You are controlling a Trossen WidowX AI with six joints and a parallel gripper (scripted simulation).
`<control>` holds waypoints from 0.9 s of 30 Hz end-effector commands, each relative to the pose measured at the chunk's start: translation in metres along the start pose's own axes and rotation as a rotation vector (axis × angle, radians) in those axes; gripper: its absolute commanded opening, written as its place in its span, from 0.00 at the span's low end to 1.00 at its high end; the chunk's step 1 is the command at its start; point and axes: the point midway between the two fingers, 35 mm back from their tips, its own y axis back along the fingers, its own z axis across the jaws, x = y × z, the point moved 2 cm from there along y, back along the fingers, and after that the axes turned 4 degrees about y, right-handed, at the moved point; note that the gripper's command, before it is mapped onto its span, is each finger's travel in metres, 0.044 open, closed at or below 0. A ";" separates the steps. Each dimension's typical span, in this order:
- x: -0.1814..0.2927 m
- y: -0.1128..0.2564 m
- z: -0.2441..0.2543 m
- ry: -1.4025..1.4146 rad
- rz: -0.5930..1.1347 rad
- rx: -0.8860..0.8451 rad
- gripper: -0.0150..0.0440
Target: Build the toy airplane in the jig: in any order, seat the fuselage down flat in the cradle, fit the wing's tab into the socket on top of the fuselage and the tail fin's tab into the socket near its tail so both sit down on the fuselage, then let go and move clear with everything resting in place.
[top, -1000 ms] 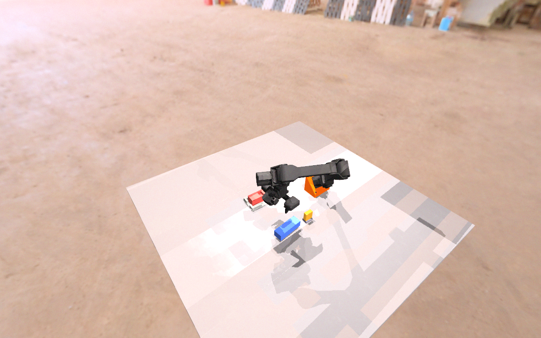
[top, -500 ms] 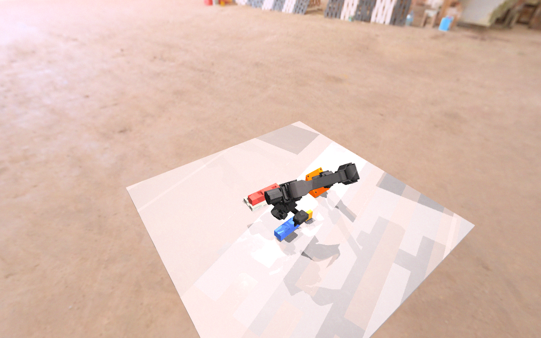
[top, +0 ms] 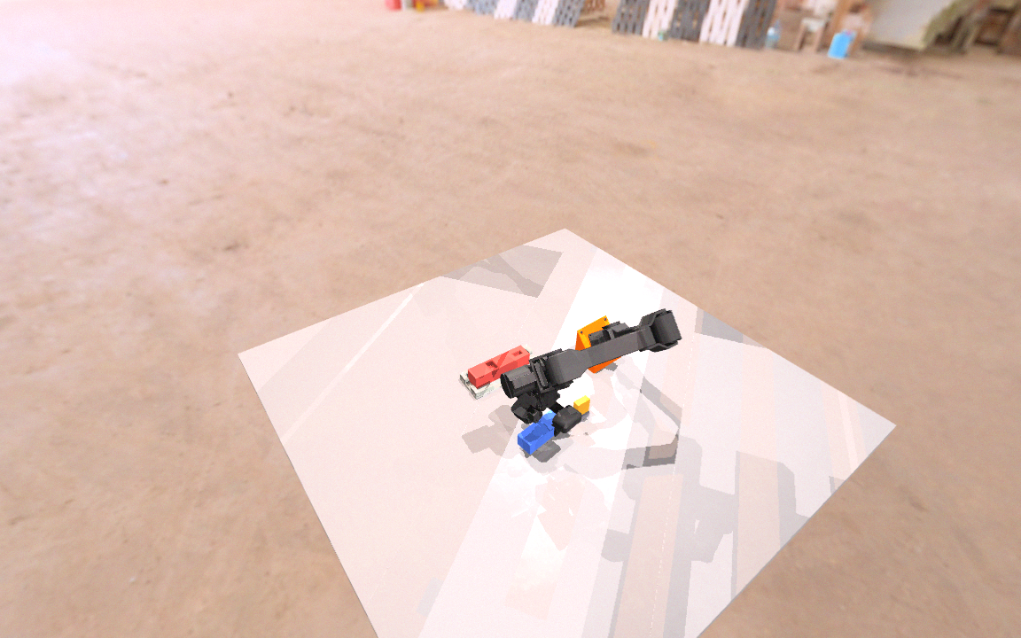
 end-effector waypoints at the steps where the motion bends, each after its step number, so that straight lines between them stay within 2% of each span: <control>1: 0.000 -0.006 0.001 -0.003 -0.001 -0.004 1.00; 18: 0.001 -0.031 0.001 -0.003 -0.001 -0.007 1.00; 27: 0.001 -0.031 0.001 -0.003 -0.001 -0.007 0.60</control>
